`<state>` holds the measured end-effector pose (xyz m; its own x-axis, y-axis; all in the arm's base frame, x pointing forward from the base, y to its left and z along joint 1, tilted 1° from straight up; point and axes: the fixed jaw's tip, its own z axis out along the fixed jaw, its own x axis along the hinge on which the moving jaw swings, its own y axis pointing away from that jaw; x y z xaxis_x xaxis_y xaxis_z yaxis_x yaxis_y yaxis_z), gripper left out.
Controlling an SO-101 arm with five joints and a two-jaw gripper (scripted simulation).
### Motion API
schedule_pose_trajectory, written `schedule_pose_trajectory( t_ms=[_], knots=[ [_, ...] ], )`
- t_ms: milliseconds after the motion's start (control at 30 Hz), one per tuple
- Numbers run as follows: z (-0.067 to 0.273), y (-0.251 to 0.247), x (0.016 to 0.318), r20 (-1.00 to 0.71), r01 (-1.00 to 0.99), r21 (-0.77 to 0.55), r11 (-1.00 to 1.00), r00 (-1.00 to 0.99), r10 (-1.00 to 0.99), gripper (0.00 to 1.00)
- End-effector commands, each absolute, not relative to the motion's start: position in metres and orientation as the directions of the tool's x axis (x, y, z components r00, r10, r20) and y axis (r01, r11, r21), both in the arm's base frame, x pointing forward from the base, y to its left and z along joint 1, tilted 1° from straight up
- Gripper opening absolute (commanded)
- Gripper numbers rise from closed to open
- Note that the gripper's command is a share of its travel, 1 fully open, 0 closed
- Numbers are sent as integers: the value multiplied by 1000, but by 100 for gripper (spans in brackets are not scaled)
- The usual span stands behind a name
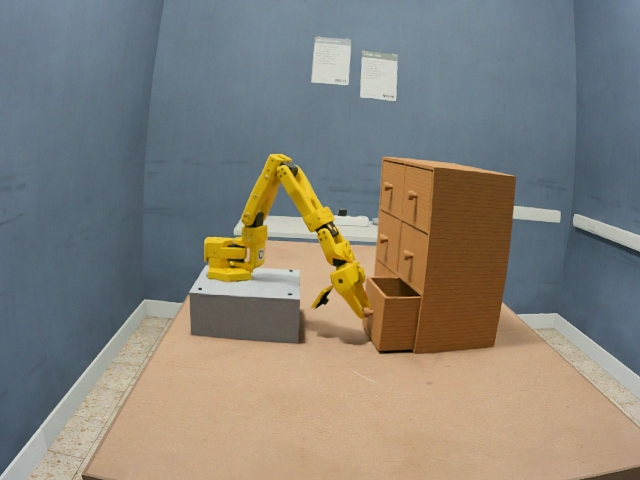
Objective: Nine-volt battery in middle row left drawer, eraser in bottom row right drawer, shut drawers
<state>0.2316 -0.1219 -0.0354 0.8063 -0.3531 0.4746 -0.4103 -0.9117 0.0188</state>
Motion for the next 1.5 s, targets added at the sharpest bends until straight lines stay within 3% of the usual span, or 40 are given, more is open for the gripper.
schedule_pose_trajectory(
  t_ms=[0,433,1467],
  knots=[
    [-32,-124,237,492,-408,18,-913,798,-347,21],
    [-32,-124,237,492,-408,18,-913,798,-347,21],
    [-32,-124,237,492,-408,18,-913,798,-347,1]
  ],
)
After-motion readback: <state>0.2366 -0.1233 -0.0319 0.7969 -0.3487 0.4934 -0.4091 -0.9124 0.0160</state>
